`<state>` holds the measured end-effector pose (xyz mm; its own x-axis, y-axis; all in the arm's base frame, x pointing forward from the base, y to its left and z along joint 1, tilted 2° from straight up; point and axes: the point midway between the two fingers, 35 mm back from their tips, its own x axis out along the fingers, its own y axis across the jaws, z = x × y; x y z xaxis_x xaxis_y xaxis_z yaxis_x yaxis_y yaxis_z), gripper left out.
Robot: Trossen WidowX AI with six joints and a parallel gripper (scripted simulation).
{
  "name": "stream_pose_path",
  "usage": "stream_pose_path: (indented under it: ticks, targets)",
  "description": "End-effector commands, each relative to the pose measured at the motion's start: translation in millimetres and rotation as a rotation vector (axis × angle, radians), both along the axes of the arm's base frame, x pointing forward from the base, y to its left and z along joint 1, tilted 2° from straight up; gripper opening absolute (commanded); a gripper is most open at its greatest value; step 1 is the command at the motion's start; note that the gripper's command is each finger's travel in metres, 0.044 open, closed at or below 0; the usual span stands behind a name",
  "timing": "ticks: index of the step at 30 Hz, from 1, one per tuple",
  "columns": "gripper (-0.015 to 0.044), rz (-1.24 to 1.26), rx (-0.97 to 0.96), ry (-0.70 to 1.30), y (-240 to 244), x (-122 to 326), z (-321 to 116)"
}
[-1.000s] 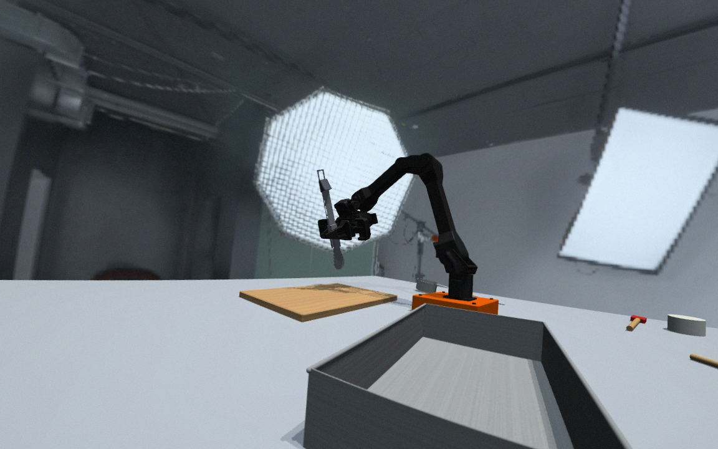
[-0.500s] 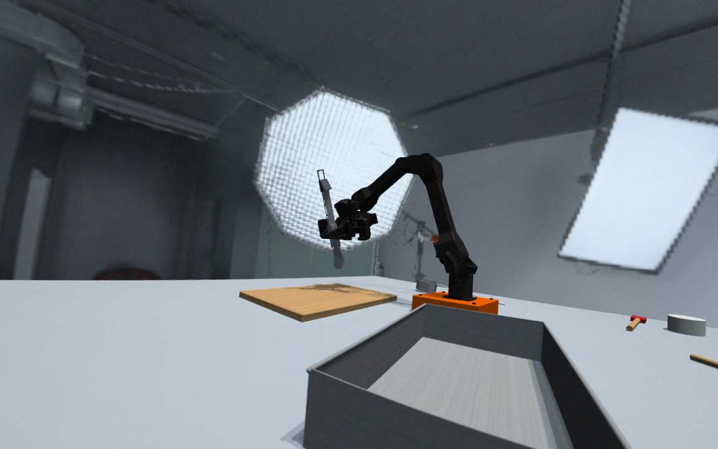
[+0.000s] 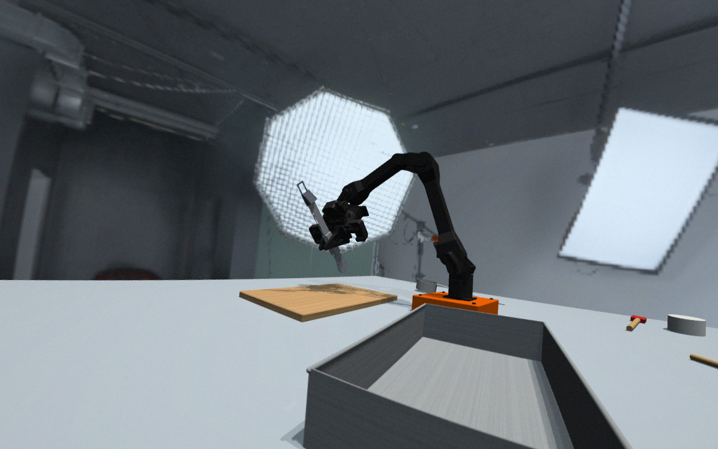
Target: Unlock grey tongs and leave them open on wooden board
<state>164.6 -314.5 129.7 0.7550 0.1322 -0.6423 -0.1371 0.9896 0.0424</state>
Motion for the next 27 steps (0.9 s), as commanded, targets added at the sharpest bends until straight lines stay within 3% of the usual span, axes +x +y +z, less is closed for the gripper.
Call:
stream_pose_path:
  ticks: [1,27]
  targets:
    - [-0.015,0.01,0.011,0.138,1.2,5.1,-7.0]
    - [-0.015,-0.069,-0.179,0.855,-8.2,14.9,-11.4]
